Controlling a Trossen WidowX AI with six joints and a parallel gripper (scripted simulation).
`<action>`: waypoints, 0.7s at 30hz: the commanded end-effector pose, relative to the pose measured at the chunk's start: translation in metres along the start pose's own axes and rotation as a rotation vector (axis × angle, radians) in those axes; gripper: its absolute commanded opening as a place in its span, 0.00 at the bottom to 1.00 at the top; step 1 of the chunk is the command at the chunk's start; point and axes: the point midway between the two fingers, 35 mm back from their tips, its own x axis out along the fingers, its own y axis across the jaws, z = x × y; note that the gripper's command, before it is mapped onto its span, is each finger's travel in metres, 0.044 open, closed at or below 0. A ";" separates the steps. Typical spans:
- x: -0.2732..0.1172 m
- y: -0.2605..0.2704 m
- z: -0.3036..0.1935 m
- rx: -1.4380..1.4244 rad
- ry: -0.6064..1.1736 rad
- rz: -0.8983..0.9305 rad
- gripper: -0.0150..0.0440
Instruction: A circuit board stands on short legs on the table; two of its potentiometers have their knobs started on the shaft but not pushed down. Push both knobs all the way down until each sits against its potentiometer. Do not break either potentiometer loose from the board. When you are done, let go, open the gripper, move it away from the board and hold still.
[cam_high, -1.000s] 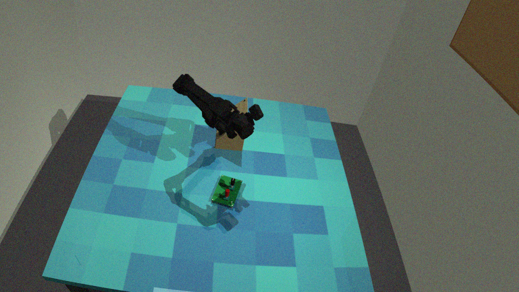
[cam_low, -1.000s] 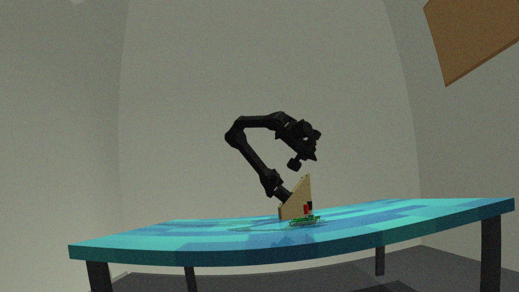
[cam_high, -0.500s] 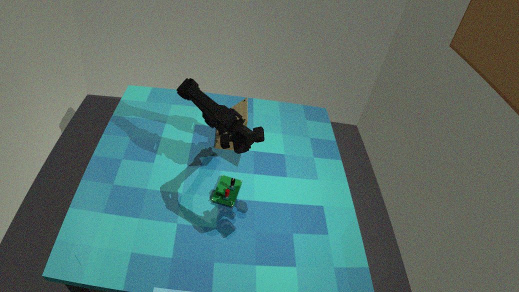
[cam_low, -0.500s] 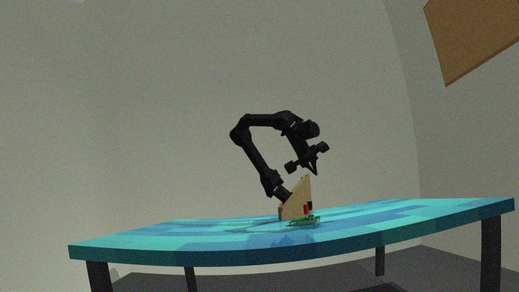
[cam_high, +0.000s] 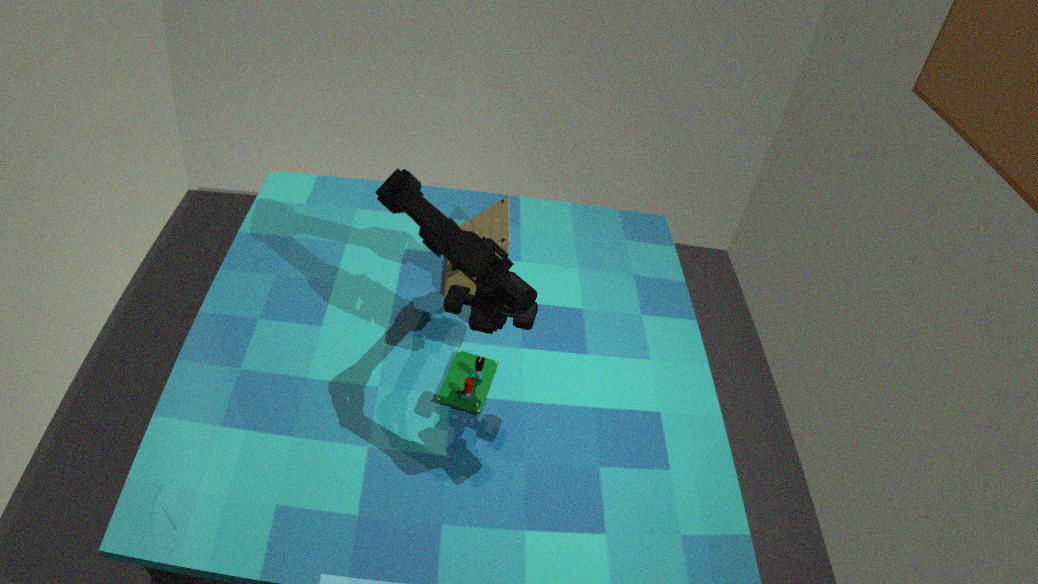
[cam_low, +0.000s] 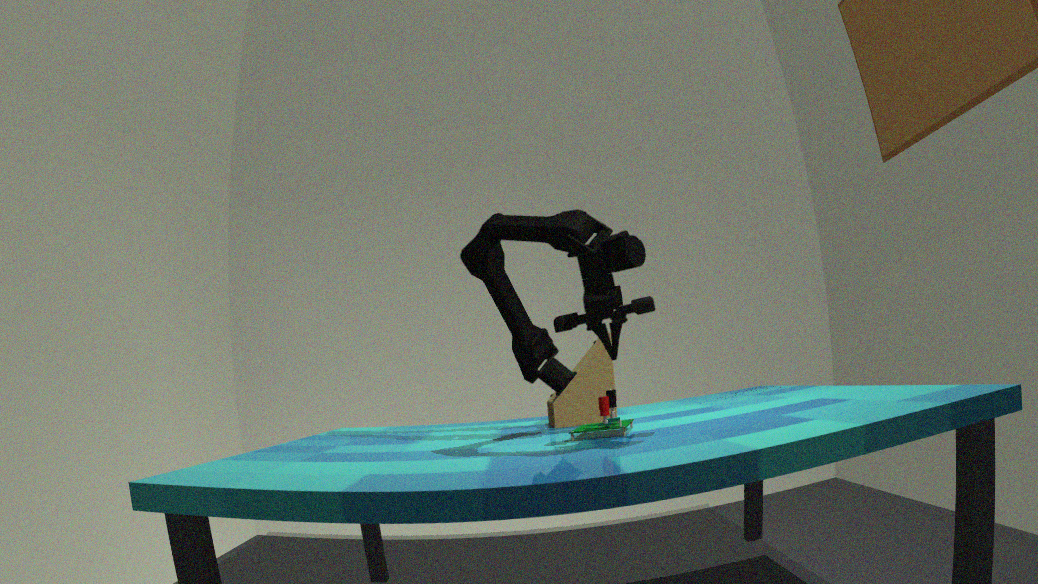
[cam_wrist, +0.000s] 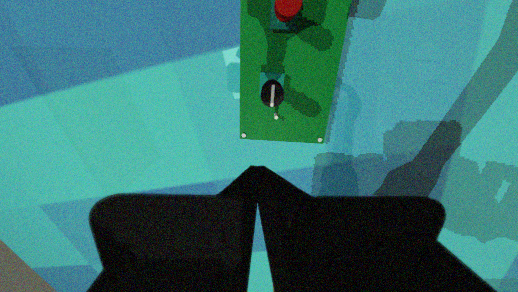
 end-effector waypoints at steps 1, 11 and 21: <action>0.004 -0.003 0.023 0.074 -0.092 -0.067 0.25; 0.022 -0.007 0.033 0.099 -0.127 -0.091 0.25; 0.028 -0.007 0.034 0.100 -0.127 -0.092 0.25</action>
